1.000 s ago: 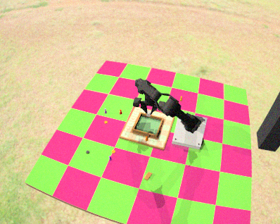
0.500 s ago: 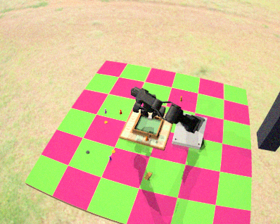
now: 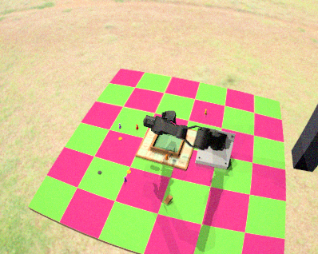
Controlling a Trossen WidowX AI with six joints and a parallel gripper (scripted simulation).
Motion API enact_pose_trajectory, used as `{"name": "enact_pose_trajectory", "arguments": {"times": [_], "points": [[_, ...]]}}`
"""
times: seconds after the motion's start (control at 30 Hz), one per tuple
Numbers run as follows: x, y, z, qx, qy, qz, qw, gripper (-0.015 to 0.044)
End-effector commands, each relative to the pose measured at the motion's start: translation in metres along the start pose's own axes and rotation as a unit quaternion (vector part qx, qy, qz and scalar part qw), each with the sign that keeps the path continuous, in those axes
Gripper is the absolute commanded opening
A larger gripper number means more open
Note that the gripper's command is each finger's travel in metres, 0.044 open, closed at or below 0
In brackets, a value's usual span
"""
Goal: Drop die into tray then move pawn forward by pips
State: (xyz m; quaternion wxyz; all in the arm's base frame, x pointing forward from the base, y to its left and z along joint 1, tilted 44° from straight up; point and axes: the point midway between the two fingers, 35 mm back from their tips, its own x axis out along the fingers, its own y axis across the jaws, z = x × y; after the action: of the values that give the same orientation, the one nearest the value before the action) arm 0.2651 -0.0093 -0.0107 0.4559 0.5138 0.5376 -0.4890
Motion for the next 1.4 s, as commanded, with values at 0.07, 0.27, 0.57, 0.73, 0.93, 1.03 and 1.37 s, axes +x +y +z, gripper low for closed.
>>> {"name": "enact_pose_trajectory", "arguments": {"times": [0.07, 0.27, 0.57, 0.73, 0.93, 1.03, 1.37], "points": [[-0.001, -0.001, 0.0, 0.014, -0.084, 0.031, 0.996, 0.0], [-0.032, 0.005, -0.002, 0.016, -0.093, 0.037, 0.995, 0.0], [-0.048, 0.004, -0.003, 0.016, -0.093, 0.037, 0.995, 0.0], [-0.049, 0.005, -0.004, 0.016, -0.093, 0.037, 0.995, 0.0], [-0.048, 0.004, -0.004, 0.013, -0.091, 0.035, 0.995, 0.0], [-0.048, 0.004, -0.004, 0.013, -0.091, 0.035, 0.995, 0.0], [-0.048, 0.004, -0.004, 0.013, -0.091, 0.035, 0.995, 0.021]]}}
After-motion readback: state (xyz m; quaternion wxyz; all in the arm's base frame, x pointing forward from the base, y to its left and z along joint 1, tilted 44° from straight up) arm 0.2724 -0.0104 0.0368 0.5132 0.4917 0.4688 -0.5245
